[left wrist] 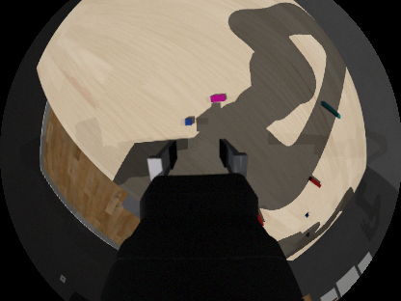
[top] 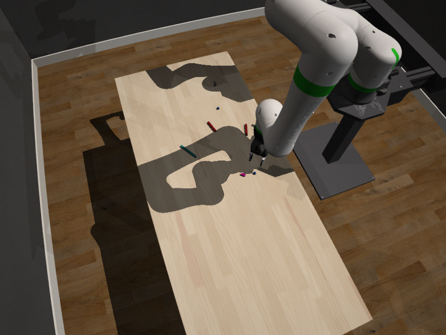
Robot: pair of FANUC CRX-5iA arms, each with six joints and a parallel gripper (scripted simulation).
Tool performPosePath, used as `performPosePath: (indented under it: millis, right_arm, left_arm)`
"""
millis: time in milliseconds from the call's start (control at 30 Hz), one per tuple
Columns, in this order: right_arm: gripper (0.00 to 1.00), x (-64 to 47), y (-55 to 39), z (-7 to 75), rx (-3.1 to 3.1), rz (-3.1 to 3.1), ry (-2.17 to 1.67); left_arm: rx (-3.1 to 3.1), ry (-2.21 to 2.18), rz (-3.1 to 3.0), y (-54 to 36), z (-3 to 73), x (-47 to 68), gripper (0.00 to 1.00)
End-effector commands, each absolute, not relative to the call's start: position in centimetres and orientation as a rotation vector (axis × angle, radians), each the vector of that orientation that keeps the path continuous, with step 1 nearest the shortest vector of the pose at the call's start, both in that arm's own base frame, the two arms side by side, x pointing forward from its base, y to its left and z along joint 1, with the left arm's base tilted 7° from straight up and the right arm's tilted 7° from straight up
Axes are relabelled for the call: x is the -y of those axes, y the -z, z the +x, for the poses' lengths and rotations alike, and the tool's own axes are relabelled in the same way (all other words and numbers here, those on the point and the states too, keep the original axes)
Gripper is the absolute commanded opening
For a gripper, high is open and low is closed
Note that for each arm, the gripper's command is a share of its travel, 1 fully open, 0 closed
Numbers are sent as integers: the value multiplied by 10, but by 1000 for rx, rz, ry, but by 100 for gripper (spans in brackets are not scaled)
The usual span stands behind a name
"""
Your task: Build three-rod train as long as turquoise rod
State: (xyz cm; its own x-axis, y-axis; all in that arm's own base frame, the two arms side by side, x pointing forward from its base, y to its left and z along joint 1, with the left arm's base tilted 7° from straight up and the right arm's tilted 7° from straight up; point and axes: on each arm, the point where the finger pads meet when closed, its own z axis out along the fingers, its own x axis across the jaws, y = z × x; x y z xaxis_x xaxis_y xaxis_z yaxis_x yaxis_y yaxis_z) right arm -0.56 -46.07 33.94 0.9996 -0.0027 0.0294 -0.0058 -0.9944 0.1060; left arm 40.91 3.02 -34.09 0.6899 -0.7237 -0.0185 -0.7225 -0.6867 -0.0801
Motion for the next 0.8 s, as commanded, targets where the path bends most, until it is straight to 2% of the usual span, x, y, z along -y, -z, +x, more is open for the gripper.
performPosePath:
  millis: [0,767]
  right_arm:
    - [100,461,-340,-6,7,3033,-44]
    - [100,461,-340,-6,7,3033,-44]
  left_arm:
    - [-960,31,-2868,341,410,-26,100]
    - [173,96,-3033,345,405,1,100]
